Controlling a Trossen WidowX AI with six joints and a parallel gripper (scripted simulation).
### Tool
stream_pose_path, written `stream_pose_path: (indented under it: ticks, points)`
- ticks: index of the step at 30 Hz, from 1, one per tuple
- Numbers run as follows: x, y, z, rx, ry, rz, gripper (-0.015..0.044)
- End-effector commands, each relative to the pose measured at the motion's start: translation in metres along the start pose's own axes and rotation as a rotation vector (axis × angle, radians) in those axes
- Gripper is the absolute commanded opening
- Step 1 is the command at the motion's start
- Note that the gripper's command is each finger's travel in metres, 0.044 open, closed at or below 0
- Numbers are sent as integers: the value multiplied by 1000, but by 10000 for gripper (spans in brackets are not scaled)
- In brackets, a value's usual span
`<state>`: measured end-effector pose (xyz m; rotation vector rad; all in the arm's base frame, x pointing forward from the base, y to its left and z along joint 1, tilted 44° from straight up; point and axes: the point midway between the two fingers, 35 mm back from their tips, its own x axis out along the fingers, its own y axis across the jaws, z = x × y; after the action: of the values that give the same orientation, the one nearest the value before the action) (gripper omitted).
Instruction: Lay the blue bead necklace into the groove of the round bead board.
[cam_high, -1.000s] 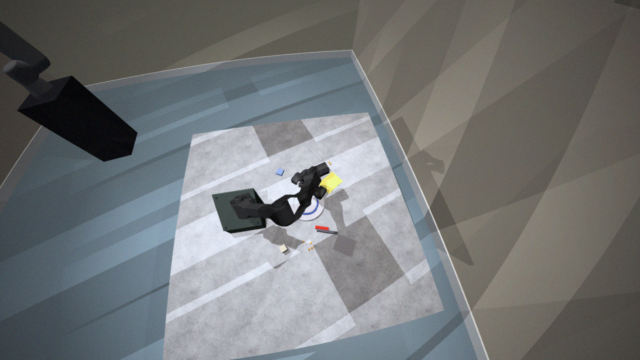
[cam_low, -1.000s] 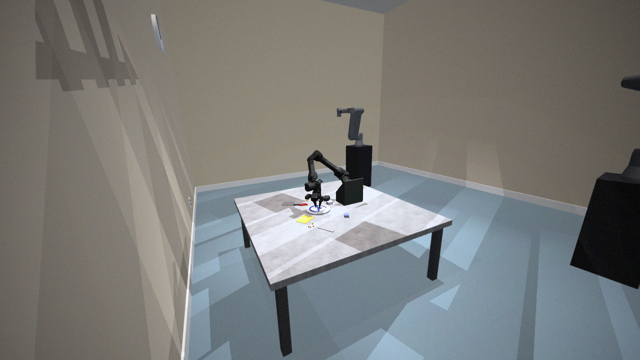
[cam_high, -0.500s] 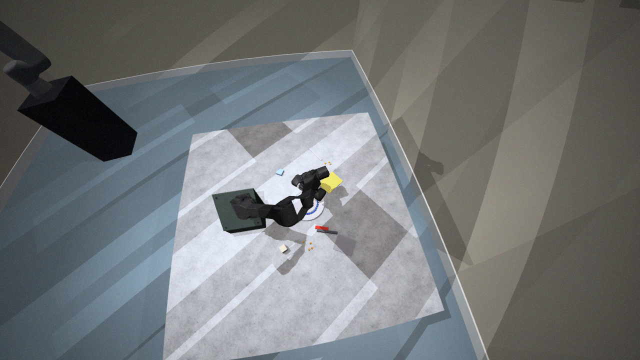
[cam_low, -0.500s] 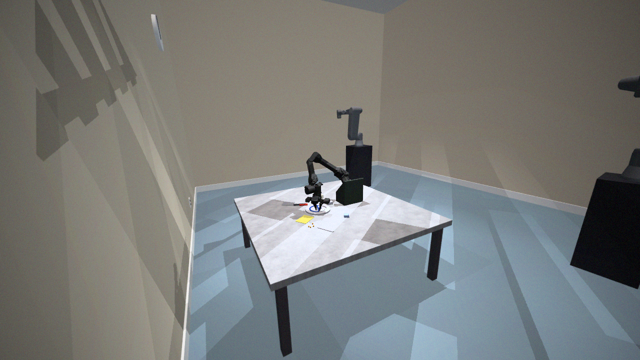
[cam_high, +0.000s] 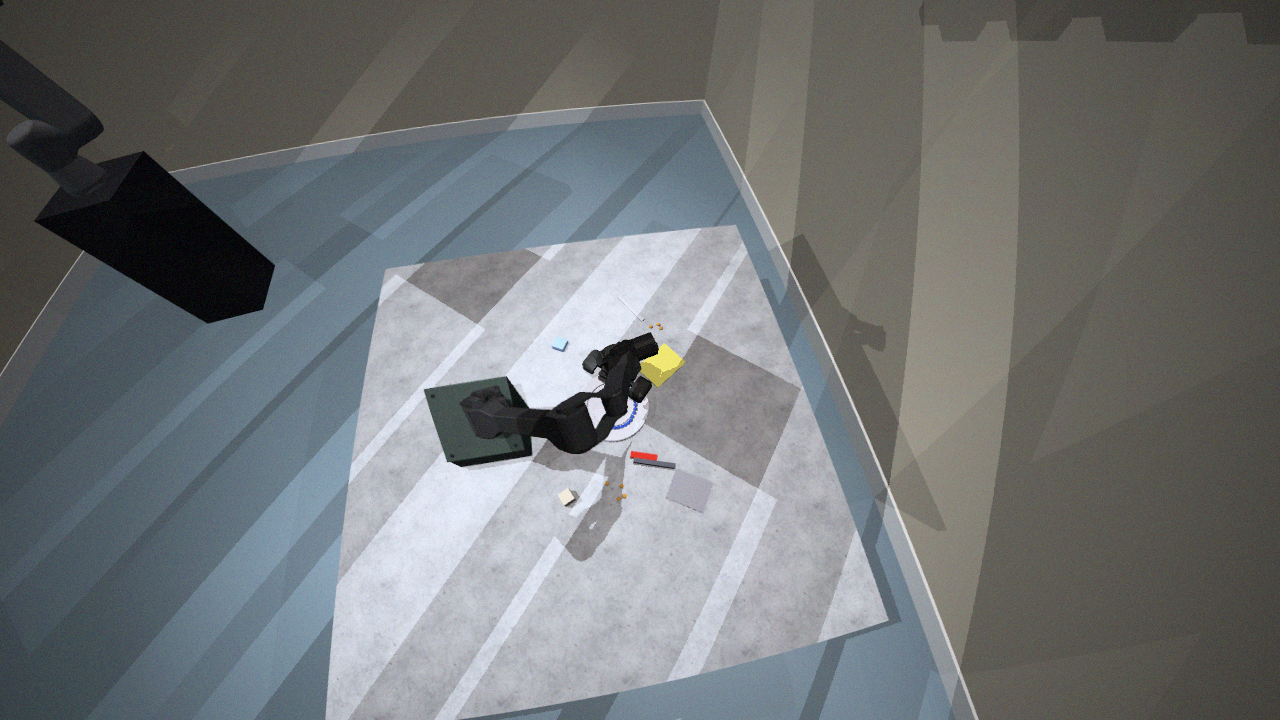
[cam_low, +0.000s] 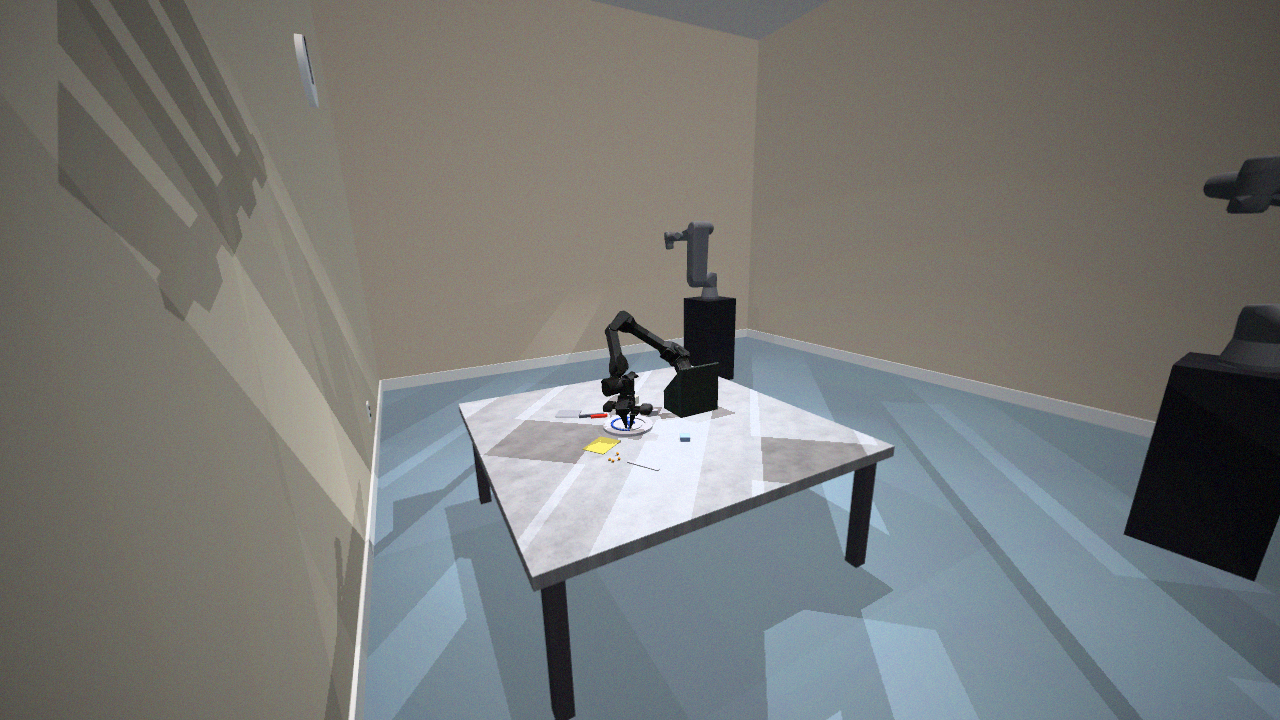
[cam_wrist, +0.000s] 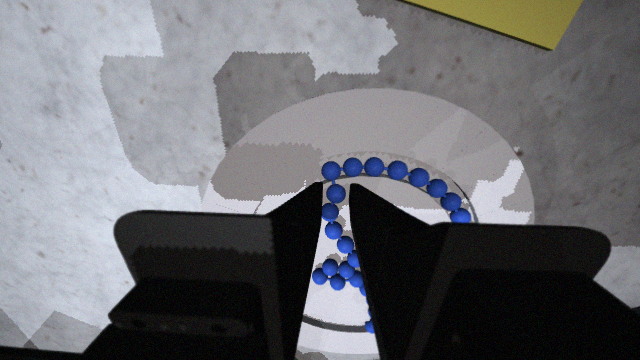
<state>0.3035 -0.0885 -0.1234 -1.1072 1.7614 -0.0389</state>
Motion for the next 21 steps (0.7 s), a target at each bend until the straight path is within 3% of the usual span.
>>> stream_pose_path:
  ticks: [1, 21]
  points:
    - [0, 0, 0, 1, 0, 0, 0]
    - [-6, 1, -1, -6, 6, -3, 0]
